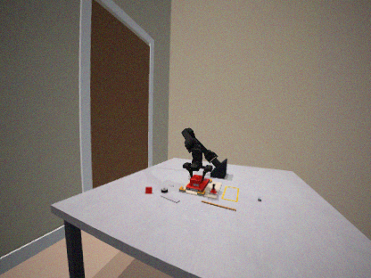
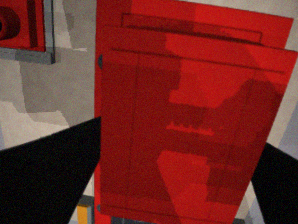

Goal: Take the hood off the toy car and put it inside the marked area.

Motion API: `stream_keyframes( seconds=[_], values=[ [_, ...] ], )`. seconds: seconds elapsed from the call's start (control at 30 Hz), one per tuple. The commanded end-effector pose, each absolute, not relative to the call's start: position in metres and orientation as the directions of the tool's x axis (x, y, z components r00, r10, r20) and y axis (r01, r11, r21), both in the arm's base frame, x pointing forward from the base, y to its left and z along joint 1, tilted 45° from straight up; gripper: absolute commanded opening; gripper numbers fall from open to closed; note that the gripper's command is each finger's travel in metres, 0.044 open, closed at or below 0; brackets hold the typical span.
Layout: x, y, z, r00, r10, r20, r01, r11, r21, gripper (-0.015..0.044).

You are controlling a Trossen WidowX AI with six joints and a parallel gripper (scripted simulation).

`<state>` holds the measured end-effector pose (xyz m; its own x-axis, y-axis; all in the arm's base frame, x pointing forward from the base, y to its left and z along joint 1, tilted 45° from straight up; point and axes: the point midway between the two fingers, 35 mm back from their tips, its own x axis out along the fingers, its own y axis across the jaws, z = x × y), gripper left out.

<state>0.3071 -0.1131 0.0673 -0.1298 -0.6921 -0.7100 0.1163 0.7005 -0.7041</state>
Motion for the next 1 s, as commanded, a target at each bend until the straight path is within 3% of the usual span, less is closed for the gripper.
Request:
stream_keyframes(
  seconds=[0.0, 0.6, 0.97],
  values=[
    [0.309, -0.110, 0.070, -0.123, -0.690, -0.713, 0.122, 0.703, -0.701, 0.0000],
    [0.315, -0.078, 0.103, -0.123, -0.689, -0.714, 0.121, 0.704, -0.700, 0.0000],
    [0.326, -0.054, 0.072, -0.122, -0.682, -0.721, 0.117, 0.712, -0.693, 0.0000]
  ],
)
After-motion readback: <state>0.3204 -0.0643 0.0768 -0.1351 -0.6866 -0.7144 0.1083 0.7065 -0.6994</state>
